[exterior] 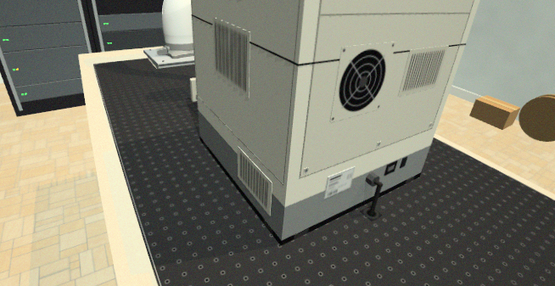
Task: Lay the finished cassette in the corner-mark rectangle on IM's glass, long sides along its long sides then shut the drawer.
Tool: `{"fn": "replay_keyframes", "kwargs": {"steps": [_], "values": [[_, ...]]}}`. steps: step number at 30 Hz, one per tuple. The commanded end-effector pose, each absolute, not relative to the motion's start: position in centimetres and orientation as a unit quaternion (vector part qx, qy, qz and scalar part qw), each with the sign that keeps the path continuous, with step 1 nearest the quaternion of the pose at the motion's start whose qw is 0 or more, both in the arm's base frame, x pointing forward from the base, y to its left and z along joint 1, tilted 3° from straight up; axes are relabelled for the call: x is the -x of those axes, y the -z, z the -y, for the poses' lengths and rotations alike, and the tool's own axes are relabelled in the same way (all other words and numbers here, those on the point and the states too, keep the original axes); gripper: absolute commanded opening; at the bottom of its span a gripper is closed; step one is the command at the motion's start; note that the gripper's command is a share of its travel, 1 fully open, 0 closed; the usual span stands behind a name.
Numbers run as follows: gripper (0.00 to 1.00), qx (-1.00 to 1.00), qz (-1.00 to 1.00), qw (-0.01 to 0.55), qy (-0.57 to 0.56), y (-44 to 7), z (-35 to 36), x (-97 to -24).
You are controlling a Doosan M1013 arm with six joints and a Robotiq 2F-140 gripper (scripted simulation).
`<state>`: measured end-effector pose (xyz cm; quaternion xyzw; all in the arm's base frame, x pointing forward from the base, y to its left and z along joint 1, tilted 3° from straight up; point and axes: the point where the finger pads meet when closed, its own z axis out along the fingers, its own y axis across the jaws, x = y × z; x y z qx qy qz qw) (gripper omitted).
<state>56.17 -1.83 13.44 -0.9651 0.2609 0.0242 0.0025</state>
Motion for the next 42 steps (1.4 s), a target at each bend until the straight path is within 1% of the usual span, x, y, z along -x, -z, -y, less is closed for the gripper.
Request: {"fn": "replay_keyframes", "kwargs": {"steps": [1, 8, 22, 25, 39, 42], "values": [[0.68, 0.954, -0.300, 0.000, -0.024, -12.9, 0.3, -56.0], [0.68, 0.944, -0.330, -0.001, -0.024, -12.0, -1.8, -55.6], [0.68, 0.879, -0.476, -0.004, -0.023, -9.6, -8.1, -53.8], [0.68, 0.879, -0.476, -0.004, -0.023, -9.4, -8.6, -53.7], [0.68, 0.792, -0.610, -0.009, -0.023, -7.0, -14.5, -51.0], [0.68, 0.792, -0.610, -0.009, -0.023, -6.8, -14.9, -50.8]]}}
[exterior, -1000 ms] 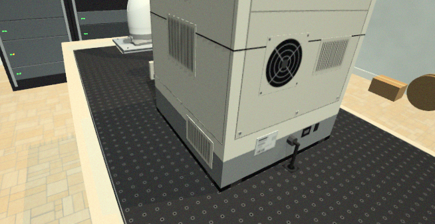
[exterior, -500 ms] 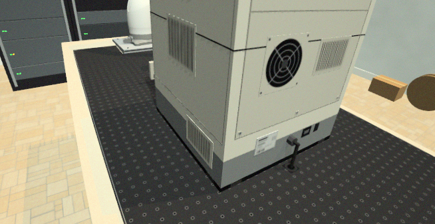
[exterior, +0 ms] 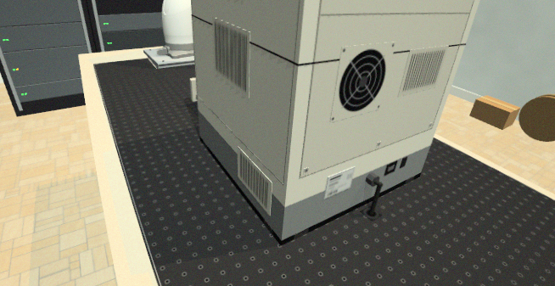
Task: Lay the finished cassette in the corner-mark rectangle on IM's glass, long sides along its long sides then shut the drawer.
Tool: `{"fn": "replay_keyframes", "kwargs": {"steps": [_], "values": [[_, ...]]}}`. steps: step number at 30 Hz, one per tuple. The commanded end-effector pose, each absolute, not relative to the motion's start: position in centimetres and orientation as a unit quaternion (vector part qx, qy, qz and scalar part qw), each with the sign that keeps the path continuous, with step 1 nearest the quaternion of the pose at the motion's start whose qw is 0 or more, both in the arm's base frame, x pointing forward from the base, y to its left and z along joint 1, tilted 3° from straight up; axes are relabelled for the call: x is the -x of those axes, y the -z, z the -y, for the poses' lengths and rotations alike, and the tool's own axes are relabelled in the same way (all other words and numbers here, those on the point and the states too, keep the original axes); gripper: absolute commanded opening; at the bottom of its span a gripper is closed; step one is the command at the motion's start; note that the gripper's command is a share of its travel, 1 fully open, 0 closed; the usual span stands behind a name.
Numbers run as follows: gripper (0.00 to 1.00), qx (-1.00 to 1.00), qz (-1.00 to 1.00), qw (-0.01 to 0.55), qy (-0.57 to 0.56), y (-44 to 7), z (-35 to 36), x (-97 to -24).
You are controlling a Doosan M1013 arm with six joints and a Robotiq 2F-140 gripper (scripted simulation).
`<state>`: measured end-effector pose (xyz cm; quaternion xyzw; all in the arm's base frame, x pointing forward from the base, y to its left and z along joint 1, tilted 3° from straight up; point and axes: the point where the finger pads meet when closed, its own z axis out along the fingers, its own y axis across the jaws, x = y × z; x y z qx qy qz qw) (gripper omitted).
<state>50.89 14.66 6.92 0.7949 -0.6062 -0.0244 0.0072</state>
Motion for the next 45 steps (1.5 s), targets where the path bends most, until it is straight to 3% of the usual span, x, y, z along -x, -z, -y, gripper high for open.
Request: {"fn": "replay_keyframes", "kwargs": {"steps": [1, 45], "values": [[0.68, -0.792, 0.610, 0.009, 0.023, -6.8, -14.9, -50.8], [0.68, -0.792, 0.610, 0.009, 0.023, -2.8, -15.0, -50.6]]}}
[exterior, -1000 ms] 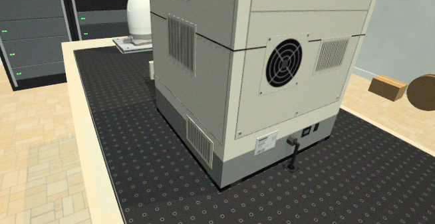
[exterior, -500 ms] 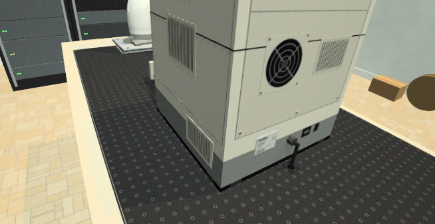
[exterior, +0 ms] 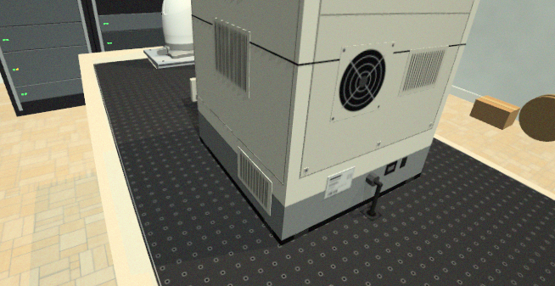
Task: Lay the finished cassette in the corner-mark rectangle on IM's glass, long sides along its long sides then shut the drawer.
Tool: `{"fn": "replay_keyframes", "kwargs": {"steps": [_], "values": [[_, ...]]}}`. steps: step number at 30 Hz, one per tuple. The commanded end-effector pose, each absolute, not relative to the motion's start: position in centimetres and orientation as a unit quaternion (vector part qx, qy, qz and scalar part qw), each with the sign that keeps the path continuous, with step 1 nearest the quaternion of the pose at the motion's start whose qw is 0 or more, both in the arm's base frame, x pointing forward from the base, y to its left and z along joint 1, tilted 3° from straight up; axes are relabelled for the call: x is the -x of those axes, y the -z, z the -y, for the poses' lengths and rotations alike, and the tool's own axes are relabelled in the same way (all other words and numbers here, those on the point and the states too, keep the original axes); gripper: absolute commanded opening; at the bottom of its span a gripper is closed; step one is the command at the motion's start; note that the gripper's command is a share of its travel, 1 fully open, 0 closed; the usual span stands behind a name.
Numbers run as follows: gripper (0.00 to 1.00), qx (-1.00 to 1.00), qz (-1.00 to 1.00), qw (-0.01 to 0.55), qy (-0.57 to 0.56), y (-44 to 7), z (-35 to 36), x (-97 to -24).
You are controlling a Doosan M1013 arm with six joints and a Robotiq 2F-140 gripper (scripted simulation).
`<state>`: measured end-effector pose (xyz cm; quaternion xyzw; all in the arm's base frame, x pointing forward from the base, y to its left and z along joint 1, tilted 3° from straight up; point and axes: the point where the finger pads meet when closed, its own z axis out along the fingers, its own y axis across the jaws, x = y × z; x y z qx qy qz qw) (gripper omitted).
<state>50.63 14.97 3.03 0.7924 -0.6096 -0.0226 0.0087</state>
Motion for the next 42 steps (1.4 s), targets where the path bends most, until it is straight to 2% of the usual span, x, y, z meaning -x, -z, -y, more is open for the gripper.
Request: {"fn": "replay_keyframes", "kwargs": {"steps": [1, 33, 34, 42], "values": [[0.68, -0.792, 0.610, 0.009, 0.023, -2.7, -15.0, -50.6], [0.68, -0.792, 0.610, 0.009, 0.023, 0.2, -15.0, -50.5], [0.10, -0.792, 0.610, 0.009, 0.023, 0.2, -15.0, -50.5], [0.10, -0.792, 0.610, 0.009, 0.023, 0.2, -15.0, -50.5]]}}
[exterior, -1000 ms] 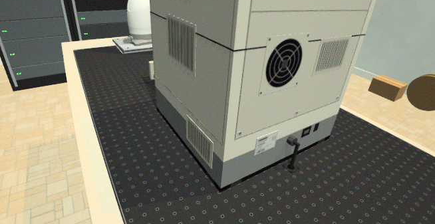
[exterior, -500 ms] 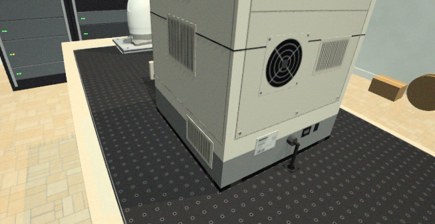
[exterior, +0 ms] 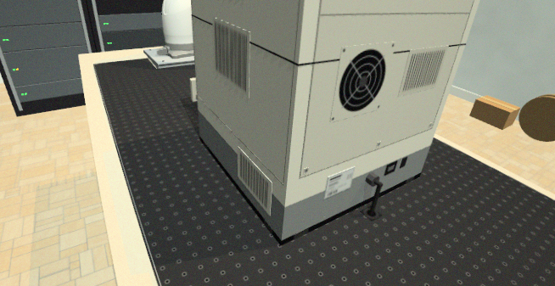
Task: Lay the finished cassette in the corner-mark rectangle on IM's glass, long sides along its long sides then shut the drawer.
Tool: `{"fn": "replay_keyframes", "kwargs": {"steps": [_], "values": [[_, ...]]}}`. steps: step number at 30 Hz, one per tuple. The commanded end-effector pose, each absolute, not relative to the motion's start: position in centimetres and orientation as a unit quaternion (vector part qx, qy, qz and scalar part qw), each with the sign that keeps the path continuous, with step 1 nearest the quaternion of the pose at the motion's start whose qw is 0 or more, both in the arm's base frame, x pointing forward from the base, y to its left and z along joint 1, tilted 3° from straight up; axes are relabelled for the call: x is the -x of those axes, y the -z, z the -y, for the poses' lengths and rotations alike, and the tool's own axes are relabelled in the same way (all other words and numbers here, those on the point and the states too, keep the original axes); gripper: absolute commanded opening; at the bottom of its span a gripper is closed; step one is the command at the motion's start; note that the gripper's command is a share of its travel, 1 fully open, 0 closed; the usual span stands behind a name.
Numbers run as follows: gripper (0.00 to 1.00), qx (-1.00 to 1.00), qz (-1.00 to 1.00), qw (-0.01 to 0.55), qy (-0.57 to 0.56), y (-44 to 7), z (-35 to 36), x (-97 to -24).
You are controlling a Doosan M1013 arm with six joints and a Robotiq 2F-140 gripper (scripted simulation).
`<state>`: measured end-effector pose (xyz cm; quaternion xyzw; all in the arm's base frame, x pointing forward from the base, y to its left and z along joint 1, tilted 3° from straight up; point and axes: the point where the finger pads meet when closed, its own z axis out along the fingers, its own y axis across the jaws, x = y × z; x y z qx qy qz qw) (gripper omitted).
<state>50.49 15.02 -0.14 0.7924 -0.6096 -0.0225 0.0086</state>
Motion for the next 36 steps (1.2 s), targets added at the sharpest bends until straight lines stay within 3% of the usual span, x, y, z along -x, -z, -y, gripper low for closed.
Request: {"fn": "replay_keyframes", "kwargs": {"steps": [1, 36], "values": [[0.10, -0.792, 0.610, 0.009, 0.023, 0.2, -15.0, -50.5], [0.10, -0.792, 0.610, 0.009, 0.023, -1.7, -15.0, -50.6]]}}
